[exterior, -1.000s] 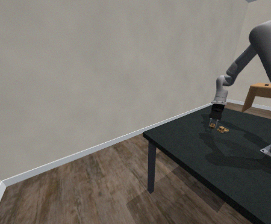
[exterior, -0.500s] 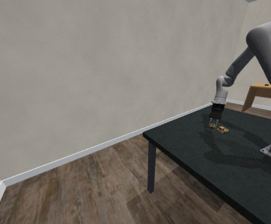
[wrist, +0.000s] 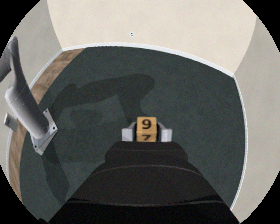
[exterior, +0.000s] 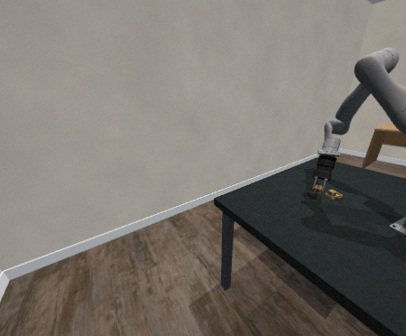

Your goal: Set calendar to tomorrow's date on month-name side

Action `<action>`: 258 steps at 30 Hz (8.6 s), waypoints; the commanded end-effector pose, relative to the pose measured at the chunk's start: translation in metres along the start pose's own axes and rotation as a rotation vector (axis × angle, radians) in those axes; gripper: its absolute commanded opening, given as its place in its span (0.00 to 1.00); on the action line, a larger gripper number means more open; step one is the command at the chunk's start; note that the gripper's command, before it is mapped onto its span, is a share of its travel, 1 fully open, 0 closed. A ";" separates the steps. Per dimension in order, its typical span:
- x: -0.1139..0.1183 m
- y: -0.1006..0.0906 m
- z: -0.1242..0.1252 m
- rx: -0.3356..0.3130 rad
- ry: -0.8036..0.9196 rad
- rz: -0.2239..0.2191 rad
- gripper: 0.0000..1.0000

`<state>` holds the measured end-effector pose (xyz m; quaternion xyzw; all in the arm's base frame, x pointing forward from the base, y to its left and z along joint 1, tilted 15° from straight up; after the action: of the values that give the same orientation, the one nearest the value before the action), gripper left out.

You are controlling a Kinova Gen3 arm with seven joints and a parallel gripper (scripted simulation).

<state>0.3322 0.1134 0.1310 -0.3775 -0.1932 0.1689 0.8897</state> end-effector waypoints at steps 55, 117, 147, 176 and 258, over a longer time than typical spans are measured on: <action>-0.003 0.008 -0.013 0.264 0.010 -0.029 0.57; -0.006 0.057 -0.040 0.264 0.010 -0.029 0.57; -0.006 0.057 -0.040 0.264 0.010 -0.029 0.57; -0.006 0.061 -0.042 0.264 0.010 -0.029 0.57; -0.006 0.061 -0.042 0.264 0.010 -0.029 1.00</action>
<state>0.3370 0.1253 0.0570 -0.2547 -0.1696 0.1784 0.9352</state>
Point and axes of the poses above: the point where the finger pads meet when closed, its own y axis out along the fingers, its own x axis across the jaws, z = x × y, the point moved 1 cm from there along -y, back along the fingers, and after that the axes turned 6 degrees about -y, right-handed, at the moved point
